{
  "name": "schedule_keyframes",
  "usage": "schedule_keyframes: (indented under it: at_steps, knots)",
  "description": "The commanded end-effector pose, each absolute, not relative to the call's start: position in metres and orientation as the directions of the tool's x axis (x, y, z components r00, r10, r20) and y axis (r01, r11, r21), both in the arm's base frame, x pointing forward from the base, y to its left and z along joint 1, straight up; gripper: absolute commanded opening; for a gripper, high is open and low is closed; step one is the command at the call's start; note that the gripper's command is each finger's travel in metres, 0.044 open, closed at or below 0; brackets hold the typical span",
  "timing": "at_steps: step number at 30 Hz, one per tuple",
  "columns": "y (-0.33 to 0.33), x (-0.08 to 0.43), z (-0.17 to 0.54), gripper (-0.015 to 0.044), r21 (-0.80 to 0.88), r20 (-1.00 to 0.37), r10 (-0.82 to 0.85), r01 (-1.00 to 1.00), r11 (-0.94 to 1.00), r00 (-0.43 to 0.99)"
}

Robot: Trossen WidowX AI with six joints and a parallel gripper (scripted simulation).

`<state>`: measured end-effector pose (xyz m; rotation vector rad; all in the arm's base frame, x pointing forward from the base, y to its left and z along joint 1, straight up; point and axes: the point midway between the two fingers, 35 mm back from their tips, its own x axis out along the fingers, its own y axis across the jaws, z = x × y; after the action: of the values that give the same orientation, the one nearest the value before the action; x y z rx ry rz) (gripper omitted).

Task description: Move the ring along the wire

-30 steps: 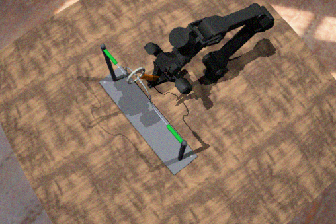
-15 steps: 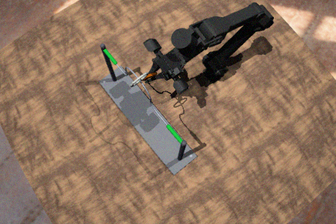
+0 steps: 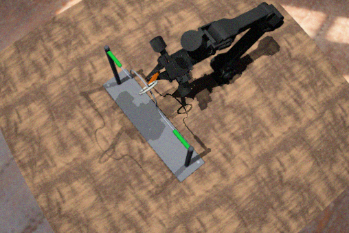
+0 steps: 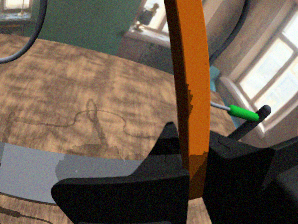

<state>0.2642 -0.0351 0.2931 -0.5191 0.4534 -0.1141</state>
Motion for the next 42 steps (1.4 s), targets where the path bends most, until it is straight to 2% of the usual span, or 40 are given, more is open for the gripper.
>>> schedule_keyframes:
  at_steps: [1,22,42]
  knots:
    - [-0.038,0.264,0.293,-0.0150,-0.557,-0.374,-0.245,-0.005,0.831,0.895]
    - [-0.053,0.265,0.307,-0.0150,-0.816,-0.232,-0.363,0.023,0.578,0.902]
    - [-0.063,0.265,0.324,-0.0150,-0.962,-0.068,-0.421,0.053,0.269,0.905]
